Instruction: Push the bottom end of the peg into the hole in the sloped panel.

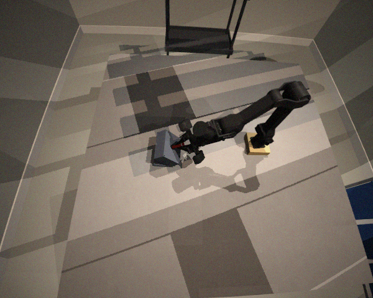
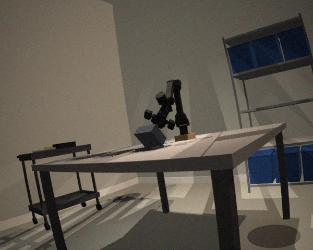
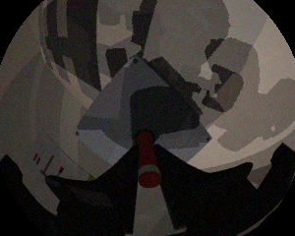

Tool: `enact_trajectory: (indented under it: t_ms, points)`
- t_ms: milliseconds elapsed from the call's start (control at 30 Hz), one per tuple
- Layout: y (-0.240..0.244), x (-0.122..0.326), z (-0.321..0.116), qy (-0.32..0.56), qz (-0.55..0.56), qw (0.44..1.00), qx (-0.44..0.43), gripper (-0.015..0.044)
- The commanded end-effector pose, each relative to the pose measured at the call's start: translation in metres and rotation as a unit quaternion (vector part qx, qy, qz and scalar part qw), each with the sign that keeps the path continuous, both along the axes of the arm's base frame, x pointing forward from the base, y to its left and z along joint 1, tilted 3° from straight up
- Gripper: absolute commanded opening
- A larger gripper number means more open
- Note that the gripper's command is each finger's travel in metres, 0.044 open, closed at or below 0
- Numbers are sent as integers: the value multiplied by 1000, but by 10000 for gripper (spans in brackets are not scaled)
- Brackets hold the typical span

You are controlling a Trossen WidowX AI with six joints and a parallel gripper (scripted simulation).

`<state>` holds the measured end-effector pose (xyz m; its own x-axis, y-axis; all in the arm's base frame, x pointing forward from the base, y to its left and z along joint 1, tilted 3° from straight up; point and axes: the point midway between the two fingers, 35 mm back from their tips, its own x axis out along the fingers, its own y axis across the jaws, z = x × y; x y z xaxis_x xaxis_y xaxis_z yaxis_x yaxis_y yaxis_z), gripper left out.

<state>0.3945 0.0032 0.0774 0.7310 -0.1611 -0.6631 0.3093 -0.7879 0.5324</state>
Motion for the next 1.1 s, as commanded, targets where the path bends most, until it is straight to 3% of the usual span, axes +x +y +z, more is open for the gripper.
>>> enact_trajectory:
  t_ms: [0,533,1067]
  points:
    - [0,2,-1,-1,3,1000,-1,0]
    - [0,2,-2,0,0,1000,0,0]
    - [0,1,-1,0,0,1000,0,420]
